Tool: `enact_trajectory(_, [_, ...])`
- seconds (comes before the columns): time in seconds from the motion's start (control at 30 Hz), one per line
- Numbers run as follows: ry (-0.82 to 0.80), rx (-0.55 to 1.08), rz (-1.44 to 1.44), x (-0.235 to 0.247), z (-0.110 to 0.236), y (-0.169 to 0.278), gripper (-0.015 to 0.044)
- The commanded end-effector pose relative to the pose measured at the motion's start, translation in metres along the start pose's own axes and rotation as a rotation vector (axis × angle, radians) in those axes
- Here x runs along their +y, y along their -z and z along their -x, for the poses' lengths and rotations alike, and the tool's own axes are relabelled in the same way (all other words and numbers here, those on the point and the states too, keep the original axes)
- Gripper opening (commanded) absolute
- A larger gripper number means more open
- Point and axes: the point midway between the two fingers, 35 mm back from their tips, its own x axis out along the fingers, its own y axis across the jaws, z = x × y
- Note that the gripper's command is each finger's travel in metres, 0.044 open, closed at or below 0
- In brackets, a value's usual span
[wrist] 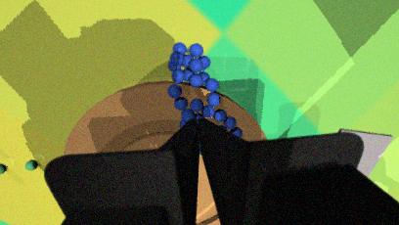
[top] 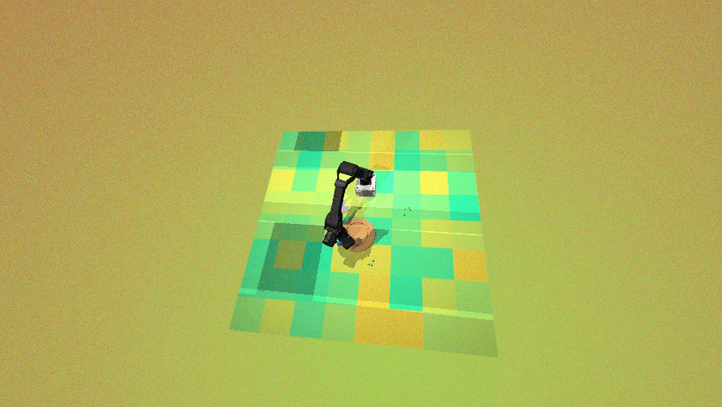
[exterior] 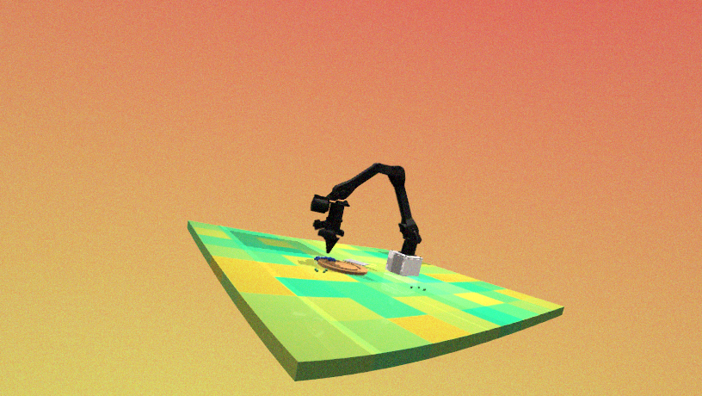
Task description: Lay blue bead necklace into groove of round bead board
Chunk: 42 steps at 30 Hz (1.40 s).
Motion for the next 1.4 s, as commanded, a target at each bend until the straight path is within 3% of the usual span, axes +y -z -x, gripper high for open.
enact_trajectory(0.0, [-0.002,-0.004,0.001,0.006,0.002,0.012,0.0000])
enact_trajectory(0.37, [-0.003,-0.001,0.001,0.015,0.002,0.043,0.0000])
enact_trajectory(1.1, [-0.003,-0.001,0.001,0.016,-0.021,0.043,0.0000])
enact_trajectory(1.37, [-0.002,-0.002,0.005,0.015,-0.018,0.043,0.0210])
